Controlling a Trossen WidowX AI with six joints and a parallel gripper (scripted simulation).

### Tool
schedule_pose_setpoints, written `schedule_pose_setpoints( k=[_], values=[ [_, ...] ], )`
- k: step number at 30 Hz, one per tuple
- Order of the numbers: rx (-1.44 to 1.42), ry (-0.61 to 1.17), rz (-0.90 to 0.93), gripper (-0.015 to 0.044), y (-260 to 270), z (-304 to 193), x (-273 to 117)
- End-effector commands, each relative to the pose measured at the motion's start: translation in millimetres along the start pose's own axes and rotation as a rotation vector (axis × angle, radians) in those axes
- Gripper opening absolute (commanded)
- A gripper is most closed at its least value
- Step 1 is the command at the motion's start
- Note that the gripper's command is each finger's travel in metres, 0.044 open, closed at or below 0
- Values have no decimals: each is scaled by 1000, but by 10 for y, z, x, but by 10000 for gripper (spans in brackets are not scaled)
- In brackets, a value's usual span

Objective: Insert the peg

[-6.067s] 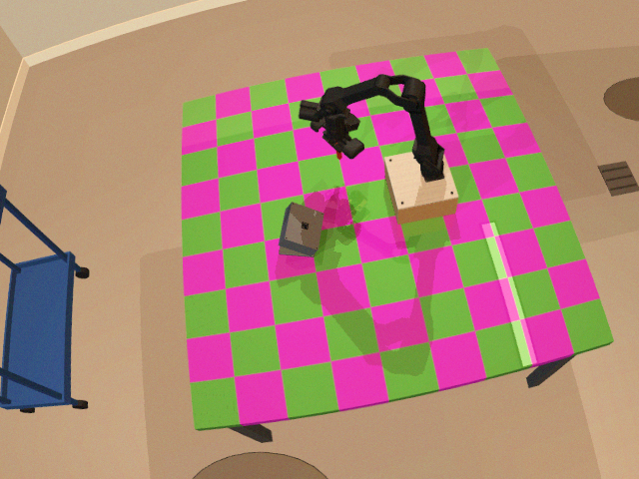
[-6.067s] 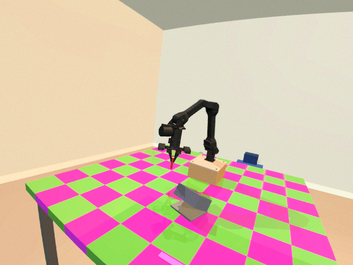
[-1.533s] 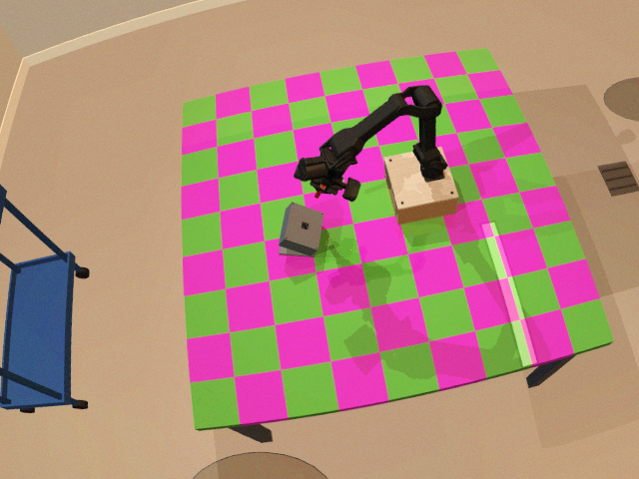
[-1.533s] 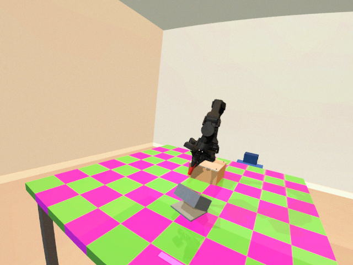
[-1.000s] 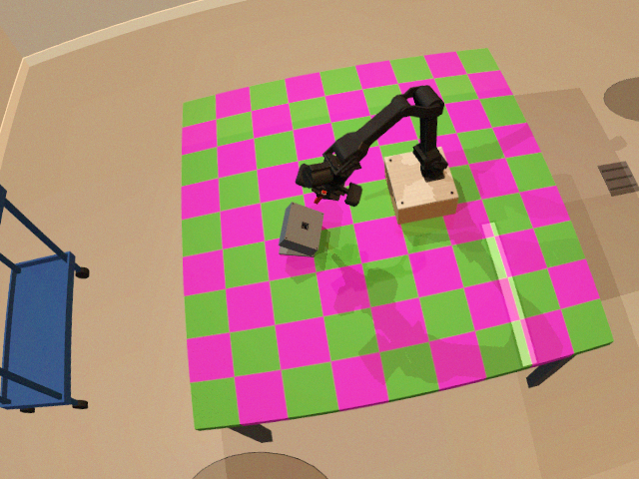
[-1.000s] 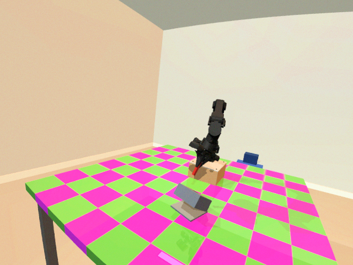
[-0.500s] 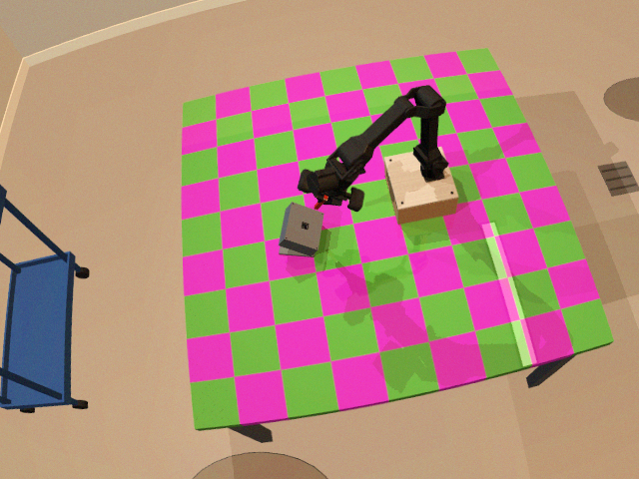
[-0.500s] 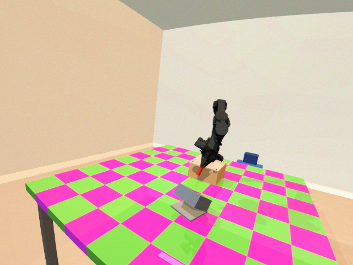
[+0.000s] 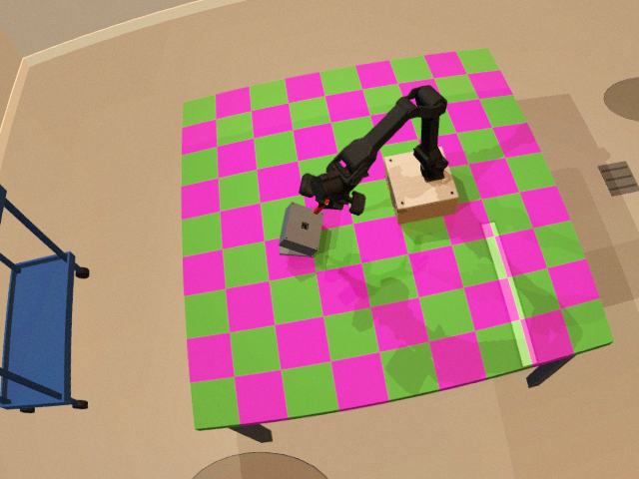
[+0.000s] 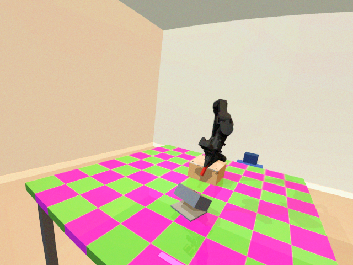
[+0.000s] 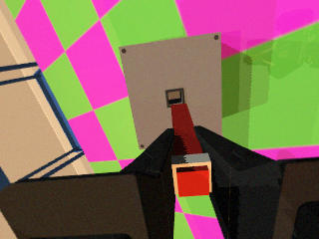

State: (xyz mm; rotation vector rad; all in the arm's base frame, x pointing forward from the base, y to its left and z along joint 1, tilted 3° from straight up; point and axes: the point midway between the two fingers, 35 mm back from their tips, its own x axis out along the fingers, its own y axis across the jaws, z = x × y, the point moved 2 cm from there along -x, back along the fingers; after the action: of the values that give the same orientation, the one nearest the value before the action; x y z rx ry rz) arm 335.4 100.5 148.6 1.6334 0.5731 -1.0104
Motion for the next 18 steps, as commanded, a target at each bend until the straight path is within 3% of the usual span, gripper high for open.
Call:
schedule_pose_setpoints(
  k=[1, 18],
  values=[
    [-1, 2, 7, 0, 3, -24, 61],
    [-13, 13, 20, 0, -8, -90, 377]
  ],
)
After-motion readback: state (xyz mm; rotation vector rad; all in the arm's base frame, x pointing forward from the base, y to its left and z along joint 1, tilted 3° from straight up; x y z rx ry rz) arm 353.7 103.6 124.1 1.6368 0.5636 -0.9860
